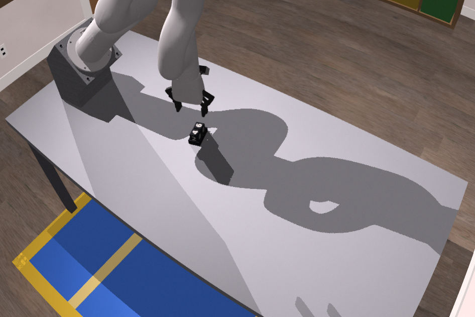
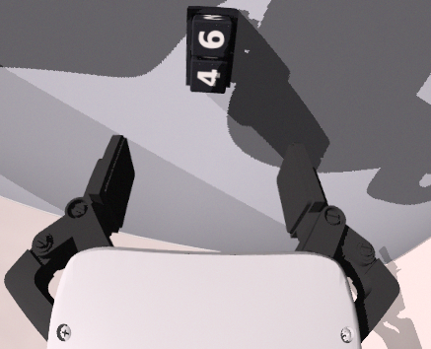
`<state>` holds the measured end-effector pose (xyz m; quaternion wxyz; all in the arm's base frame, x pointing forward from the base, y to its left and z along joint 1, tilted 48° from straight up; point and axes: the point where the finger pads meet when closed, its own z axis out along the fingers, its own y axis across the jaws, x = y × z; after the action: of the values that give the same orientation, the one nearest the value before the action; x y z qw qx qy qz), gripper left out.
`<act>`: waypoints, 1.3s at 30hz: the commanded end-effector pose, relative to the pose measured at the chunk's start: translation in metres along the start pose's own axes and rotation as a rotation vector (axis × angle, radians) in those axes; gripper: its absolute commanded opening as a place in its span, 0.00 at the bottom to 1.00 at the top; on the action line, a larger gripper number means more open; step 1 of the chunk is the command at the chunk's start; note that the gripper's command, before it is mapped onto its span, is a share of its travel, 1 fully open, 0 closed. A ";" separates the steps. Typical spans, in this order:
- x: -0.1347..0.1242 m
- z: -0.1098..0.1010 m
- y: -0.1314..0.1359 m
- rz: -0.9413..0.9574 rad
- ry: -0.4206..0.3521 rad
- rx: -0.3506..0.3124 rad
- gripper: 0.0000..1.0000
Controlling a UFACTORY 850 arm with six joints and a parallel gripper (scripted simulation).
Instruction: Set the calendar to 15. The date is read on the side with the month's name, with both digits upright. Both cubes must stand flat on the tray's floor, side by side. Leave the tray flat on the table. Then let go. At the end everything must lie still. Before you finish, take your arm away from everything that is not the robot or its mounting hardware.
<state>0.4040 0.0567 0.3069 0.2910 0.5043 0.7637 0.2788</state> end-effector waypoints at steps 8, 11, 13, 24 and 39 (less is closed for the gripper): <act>0.000 -0.027 0.000 0.000 0.005 -0.001 1.00; 0.000 -0.031 0.000 0.000 0.005 -0.001 1.00; 0.000 -0.034 0.000 0.000 0.005 -0.001 1.00; 0.000 -0.043 0.000 0.000 0.005 -0.001 1.00; 0.000 -0.049 0.000 0.000 0.005 -0.001 1.00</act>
<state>0.3696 0.0509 0.3387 0.3020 0.5076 0.7593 0.2731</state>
